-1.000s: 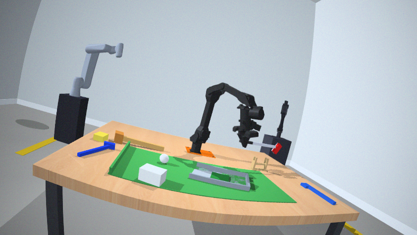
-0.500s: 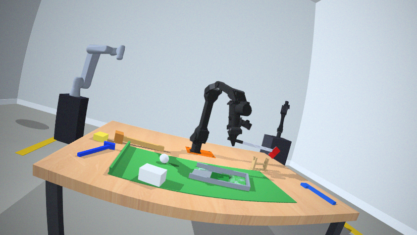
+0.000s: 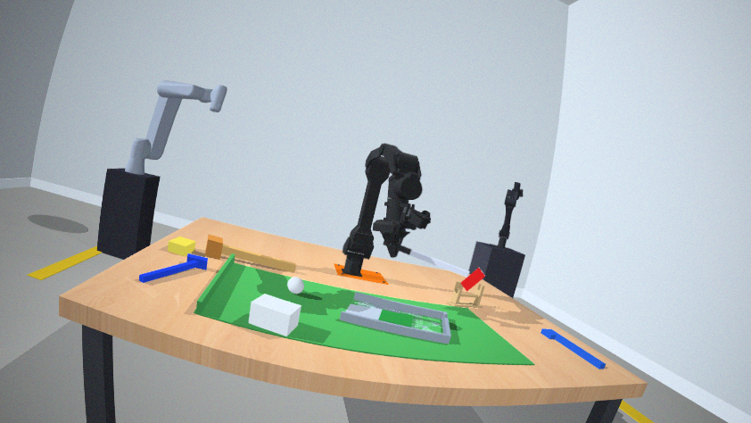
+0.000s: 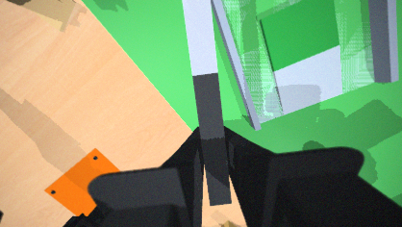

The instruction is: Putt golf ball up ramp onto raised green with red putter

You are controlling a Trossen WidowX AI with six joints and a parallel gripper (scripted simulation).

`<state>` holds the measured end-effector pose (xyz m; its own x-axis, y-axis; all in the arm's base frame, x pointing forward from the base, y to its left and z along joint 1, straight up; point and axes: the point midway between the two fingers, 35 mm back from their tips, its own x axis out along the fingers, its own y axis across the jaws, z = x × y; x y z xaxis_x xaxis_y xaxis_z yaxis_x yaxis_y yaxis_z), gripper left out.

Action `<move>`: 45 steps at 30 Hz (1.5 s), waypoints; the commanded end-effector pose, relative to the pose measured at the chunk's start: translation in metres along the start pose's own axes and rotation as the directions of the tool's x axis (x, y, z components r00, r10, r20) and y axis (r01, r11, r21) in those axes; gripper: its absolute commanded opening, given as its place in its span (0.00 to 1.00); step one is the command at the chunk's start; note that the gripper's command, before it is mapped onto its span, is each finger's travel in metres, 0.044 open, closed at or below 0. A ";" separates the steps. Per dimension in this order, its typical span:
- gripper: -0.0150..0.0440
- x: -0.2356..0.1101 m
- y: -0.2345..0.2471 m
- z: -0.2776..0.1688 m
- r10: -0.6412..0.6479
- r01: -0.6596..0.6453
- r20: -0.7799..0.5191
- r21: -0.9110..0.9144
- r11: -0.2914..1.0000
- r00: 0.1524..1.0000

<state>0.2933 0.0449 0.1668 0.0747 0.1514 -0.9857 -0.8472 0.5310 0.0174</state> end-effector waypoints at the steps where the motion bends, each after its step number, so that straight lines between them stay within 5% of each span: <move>1: 0.25 -0.004 -0.010 -0.015 -0.012 0.012 -0.006 0.088 0.996 1.000; 23: 0.25 -0.030 -0.053 -0.122 -0.074 0.110 -0.086 0.565 0.818 0.994; 45: 0.25 -0.055 -0.046 -0.235 -0.053 0.169 -0.162 0.896 0.412 0.985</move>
<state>0.2134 -0.1744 0.1790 0.0379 -0.0085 -0.9992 0.0726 0.9973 -0.0057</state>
